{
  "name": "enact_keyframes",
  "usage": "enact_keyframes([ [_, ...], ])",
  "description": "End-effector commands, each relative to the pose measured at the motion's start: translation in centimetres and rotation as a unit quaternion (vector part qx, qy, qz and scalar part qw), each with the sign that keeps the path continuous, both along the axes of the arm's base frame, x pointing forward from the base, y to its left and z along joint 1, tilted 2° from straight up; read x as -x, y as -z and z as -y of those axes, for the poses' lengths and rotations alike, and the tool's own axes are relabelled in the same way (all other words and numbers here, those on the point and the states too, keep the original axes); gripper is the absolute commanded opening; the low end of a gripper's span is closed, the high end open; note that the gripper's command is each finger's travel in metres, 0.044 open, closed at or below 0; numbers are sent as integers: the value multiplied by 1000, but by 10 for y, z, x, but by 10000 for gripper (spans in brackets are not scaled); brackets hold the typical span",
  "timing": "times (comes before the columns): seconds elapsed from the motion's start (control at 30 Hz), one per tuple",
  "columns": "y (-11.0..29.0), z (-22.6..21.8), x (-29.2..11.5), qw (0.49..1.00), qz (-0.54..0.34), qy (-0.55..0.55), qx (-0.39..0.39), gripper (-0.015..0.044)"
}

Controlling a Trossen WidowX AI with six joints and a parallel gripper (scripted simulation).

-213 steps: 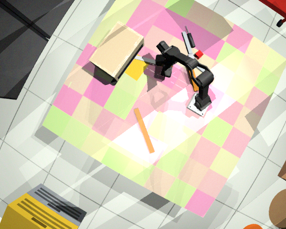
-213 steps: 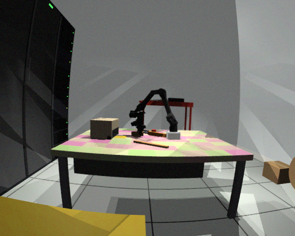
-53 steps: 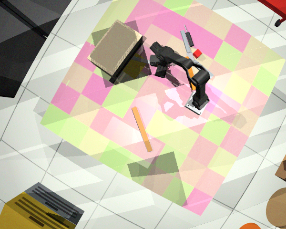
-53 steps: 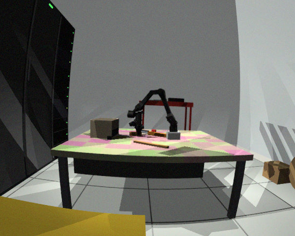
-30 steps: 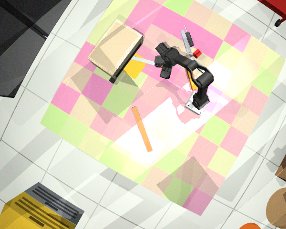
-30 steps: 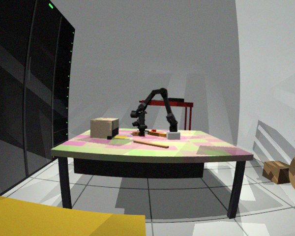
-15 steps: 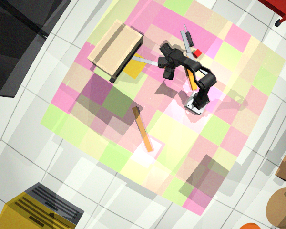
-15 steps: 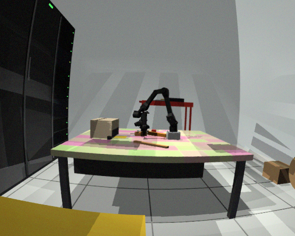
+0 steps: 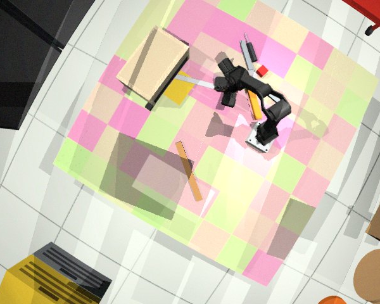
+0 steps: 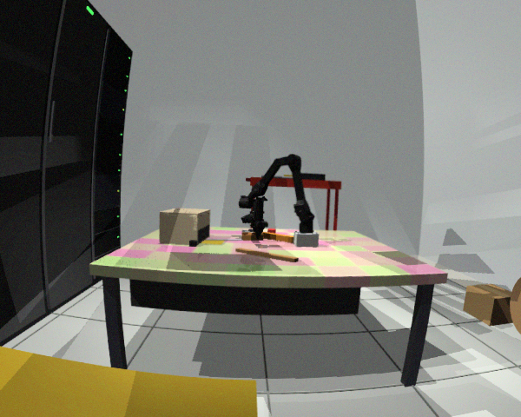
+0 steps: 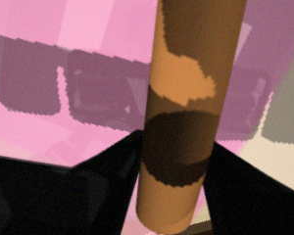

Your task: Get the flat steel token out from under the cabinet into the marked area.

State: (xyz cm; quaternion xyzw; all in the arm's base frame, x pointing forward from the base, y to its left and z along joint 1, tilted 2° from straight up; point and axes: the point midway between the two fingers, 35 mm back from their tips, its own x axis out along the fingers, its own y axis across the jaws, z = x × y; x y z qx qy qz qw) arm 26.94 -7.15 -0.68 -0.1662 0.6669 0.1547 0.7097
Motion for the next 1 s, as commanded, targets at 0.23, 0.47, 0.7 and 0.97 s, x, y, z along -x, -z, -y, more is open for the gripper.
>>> enact_keyframes([
  [0.23,2,10,18,1000,-1,0,0,0],
  [0.47,1,10,19,1000,-1,0,0,0],
  [0.7,1,10,19,1000,-1,-20,2,0],
  [0.97,0,10,19,999,-1,-51,4,0],
])
